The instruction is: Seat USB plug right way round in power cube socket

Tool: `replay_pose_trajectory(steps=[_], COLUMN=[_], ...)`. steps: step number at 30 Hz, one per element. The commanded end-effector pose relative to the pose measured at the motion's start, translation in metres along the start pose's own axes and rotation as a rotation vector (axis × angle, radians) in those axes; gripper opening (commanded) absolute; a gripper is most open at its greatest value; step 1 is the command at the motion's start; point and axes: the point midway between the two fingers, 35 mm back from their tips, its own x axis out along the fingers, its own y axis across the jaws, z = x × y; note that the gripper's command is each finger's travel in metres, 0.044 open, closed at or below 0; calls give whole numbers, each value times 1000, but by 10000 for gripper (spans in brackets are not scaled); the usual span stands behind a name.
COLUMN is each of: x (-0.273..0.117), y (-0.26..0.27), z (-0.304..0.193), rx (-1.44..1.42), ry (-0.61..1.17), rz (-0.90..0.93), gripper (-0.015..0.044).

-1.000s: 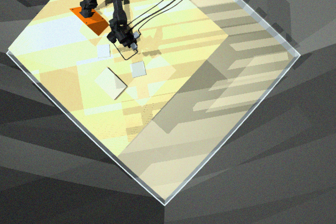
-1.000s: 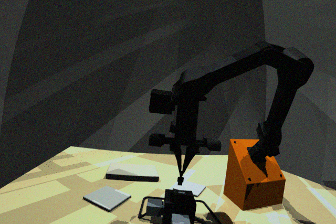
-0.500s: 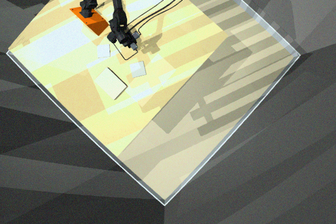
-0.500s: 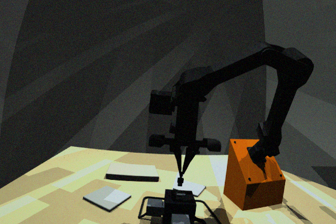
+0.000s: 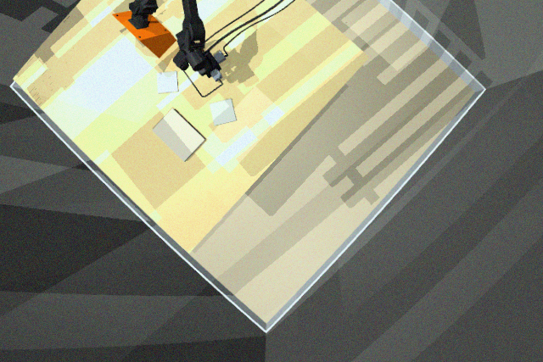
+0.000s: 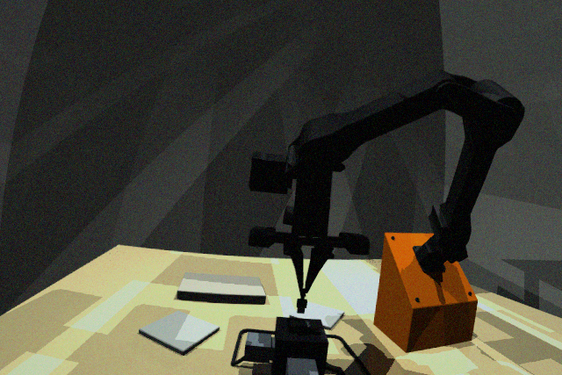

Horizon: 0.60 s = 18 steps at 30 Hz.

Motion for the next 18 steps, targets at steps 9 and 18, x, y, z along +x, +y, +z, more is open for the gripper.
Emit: replay_pose_trajectory(steps=[9, 18], x=[2, 3], y=[0, 0], z=[-1, -2], rx=[0, -1], ry=[14, 21], rz=[0, 0], gripper=[0, 0])
